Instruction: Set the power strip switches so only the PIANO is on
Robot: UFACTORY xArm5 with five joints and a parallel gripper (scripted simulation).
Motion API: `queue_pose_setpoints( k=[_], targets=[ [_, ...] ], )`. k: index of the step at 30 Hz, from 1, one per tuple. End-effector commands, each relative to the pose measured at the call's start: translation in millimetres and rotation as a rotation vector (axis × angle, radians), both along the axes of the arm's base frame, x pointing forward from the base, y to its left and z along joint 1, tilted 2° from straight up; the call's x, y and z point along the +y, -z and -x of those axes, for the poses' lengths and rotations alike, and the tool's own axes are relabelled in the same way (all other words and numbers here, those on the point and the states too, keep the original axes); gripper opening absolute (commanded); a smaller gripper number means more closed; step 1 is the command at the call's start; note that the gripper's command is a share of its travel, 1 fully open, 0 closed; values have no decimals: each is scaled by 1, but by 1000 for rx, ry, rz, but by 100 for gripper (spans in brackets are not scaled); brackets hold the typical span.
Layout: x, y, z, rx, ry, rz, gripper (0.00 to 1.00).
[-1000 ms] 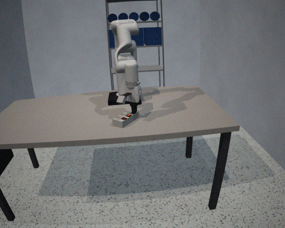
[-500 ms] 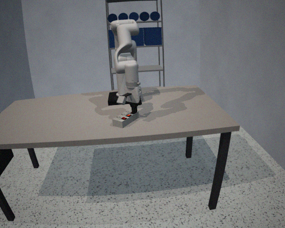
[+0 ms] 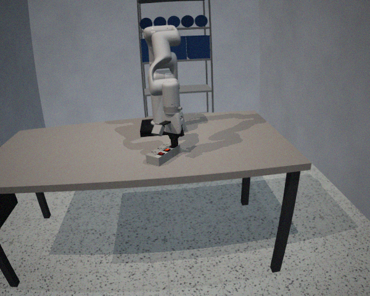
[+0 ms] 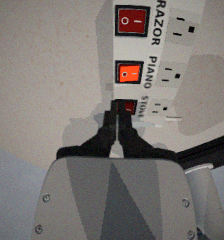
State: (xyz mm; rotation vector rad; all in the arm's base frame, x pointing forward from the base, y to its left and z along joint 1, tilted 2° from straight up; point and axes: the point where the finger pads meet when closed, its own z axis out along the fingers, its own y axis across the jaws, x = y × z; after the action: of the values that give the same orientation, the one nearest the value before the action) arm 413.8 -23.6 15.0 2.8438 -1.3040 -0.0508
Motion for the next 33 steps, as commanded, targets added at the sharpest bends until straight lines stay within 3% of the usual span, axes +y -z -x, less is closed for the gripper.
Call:
queue_pose_setpoints(
  k=[1,14,33],
  targets=[
    [0,-1,0,0,0,0,0],
    [0,-32,-1,0,0,0,0],
    [0,-38,-1,0,0,0,0]
  ],
)
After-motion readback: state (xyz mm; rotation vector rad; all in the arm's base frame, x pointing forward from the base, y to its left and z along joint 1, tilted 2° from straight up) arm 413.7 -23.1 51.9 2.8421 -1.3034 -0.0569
